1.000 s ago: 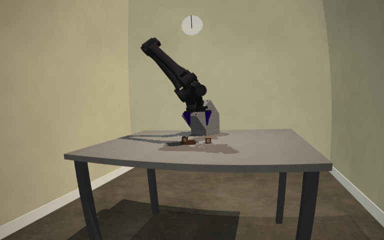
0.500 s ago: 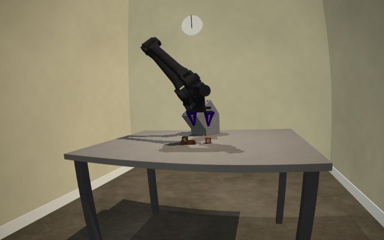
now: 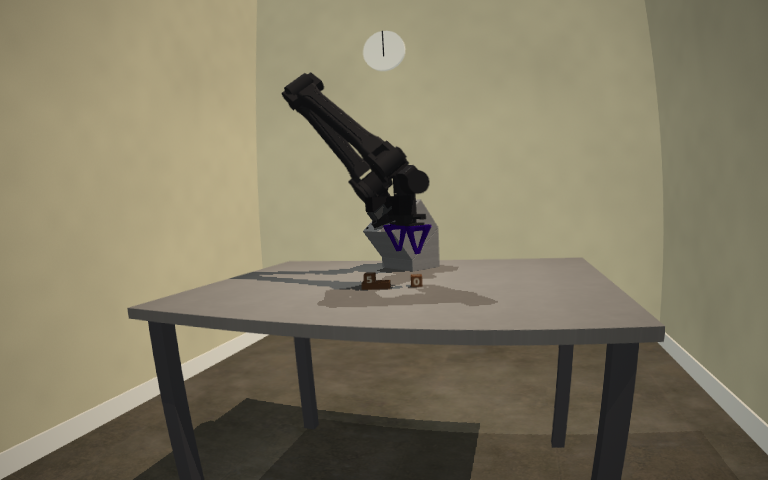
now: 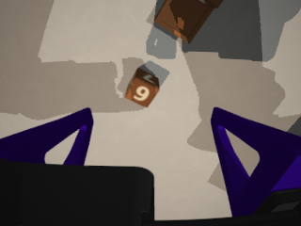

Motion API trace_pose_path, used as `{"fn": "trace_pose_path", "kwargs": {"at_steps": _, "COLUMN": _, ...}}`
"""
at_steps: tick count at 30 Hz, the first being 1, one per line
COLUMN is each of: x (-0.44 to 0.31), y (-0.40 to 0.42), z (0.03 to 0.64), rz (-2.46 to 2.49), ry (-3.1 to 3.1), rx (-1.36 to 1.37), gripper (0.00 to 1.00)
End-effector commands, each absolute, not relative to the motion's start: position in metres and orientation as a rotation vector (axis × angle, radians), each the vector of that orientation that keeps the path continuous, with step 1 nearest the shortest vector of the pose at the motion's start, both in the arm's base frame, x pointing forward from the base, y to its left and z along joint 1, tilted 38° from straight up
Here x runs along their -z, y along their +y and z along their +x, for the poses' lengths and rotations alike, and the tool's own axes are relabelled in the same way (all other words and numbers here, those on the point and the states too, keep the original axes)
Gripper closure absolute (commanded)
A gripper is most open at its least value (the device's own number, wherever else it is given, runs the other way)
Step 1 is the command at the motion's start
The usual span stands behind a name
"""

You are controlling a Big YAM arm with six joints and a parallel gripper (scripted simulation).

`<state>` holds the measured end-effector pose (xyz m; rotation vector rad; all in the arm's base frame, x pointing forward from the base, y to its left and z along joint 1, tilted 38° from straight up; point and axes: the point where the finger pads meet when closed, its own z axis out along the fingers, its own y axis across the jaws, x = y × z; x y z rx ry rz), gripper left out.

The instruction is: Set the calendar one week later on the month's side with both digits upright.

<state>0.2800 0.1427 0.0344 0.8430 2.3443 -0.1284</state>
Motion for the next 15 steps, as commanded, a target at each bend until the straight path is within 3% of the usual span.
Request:
{"fn": "trace_pose_path", "kwargs": {"at_steps": 1, "x": -0.0427, "y": 0.1639, "z": 0.2904, "rz": 1.038, "ry": 2.236, "rx": 0.020, "gripper": 0.00}}
{"fn": "trace_pose_path", "kwargs": {"at_steps": 15, "x": -0.0341, "y": 0.1729, "z": 0.2863, "rz": 1.360, "ry": 2.057, "rx": -0.112, "gripper": 0.00}}
